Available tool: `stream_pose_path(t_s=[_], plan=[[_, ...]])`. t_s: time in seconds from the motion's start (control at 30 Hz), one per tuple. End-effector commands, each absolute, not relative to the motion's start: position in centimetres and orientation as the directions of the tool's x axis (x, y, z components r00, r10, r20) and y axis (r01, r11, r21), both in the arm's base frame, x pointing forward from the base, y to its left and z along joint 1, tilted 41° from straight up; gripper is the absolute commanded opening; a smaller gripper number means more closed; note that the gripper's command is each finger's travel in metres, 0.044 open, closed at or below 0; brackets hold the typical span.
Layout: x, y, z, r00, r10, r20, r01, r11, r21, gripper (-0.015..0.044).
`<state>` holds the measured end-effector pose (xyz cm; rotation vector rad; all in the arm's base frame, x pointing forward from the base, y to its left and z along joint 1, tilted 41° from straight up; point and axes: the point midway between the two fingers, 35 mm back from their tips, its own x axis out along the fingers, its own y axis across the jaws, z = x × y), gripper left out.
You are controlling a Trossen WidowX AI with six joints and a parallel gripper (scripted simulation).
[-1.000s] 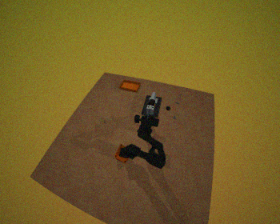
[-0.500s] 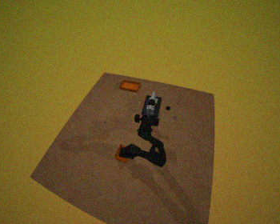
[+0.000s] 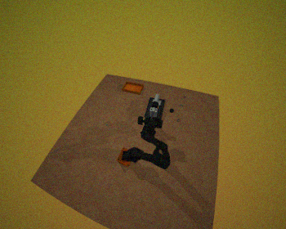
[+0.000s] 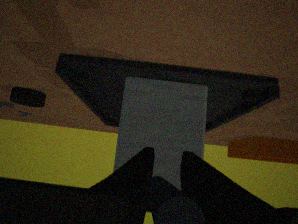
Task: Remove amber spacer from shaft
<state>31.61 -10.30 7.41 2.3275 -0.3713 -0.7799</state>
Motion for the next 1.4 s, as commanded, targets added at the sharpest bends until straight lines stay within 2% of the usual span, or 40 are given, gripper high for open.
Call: stream_pose_path(t_s=[0.0, 1.37], plan=[[31.9, -10.3, 7.5, 0.785, -0.441, -0.435, -0.058, -0.752, 0.657, 0.0000], [33.3, -10.5, 7.4, 0.786, -0.441, -0.434, -0.059, -0.752, 0.657, 0.0000]])
